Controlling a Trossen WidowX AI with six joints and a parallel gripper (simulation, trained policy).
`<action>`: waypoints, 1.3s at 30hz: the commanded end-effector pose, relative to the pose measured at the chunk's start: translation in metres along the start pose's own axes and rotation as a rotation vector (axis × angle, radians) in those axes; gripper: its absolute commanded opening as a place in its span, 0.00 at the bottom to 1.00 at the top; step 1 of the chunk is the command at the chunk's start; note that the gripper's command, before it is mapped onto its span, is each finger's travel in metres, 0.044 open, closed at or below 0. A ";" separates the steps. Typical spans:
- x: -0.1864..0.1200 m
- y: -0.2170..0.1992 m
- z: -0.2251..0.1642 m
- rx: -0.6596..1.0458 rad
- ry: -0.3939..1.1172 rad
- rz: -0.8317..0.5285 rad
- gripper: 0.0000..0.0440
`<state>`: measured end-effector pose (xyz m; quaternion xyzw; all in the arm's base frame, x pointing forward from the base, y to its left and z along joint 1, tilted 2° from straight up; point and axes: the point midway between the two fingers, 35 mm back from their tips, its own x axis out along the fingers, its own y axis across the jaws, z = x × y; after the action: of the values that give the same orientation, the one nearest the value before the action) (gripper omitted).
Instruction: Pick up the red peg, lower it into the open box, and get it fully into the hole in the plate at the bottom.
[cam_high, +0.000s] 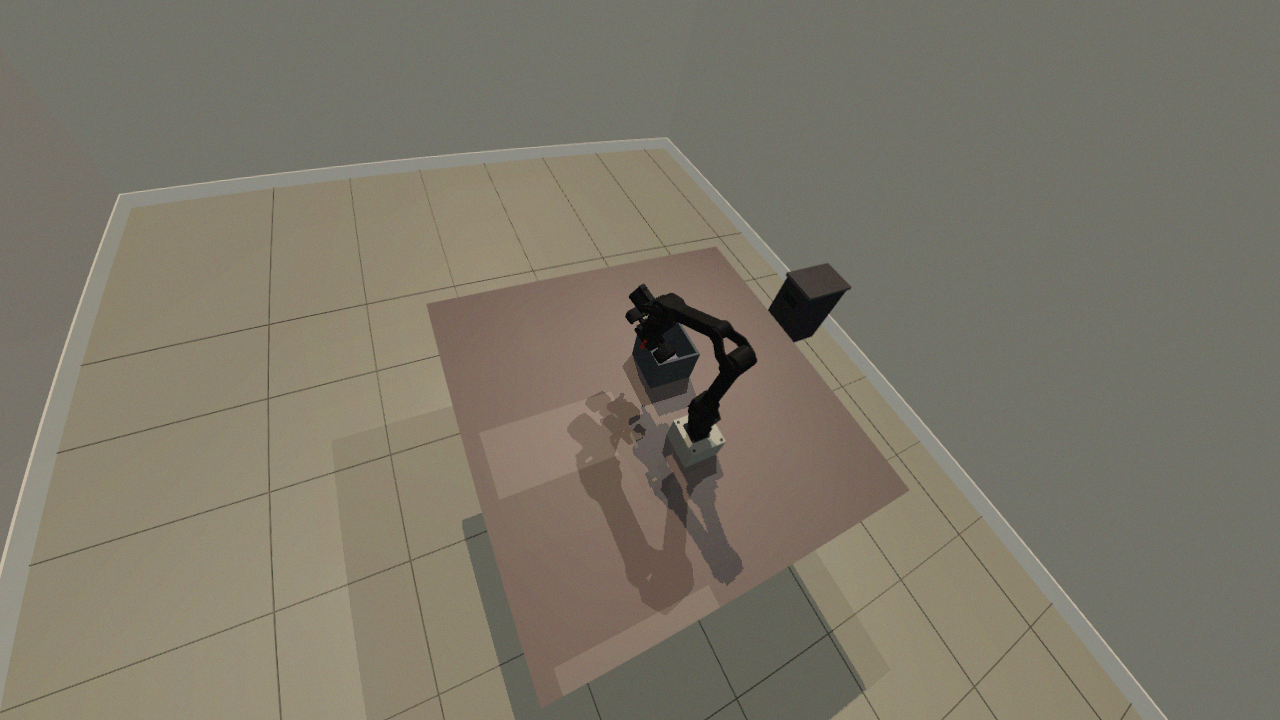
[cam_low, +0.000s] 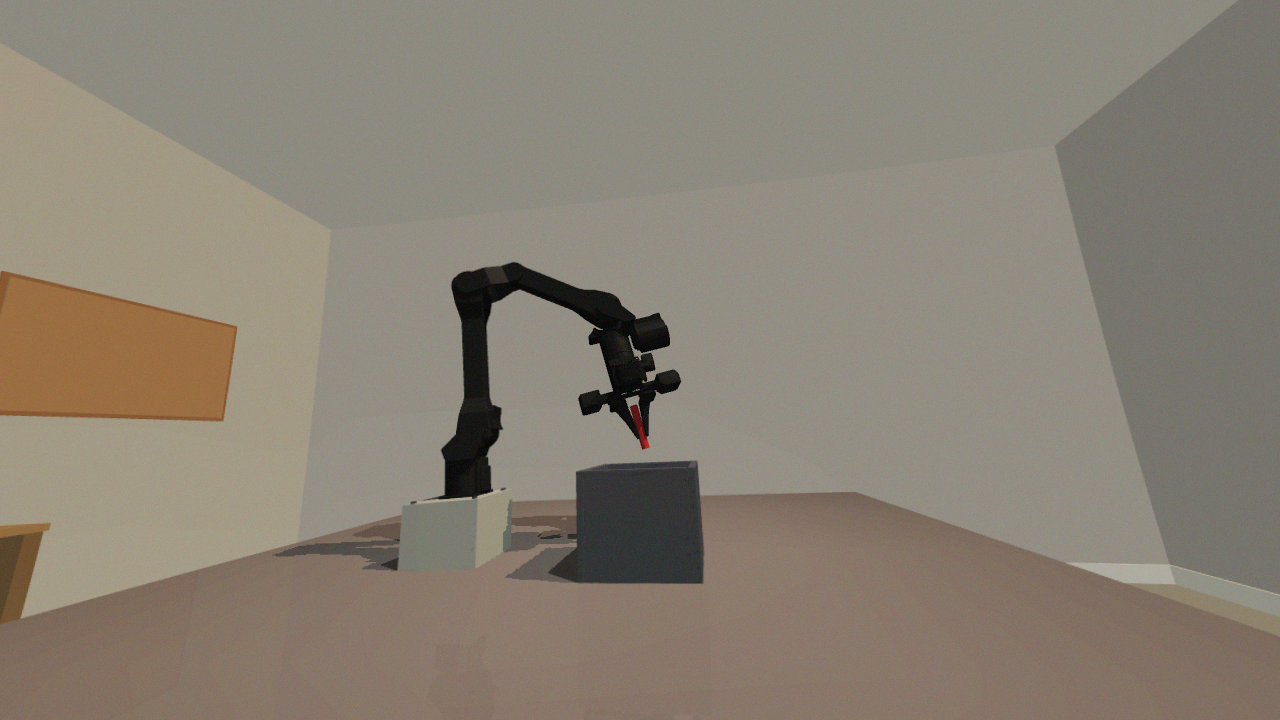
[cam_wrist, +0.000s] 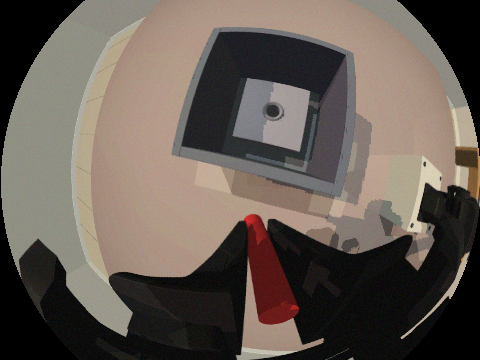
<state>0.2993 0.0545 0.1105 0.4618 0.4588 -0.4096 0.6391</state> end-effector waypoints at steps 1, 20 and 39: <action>0.000 -0.002 0.012 0.002 -0.013 -0.016 0.00; 0.018 -0.017 0.061 0.040 -0.006 -0.109 0.00; 0.064 -0.025 0.086 0.071 0.046 -0.145 0.00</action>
<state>0.3086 -0.0383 0.0644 0.4607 0.4834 -0.4605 0.5849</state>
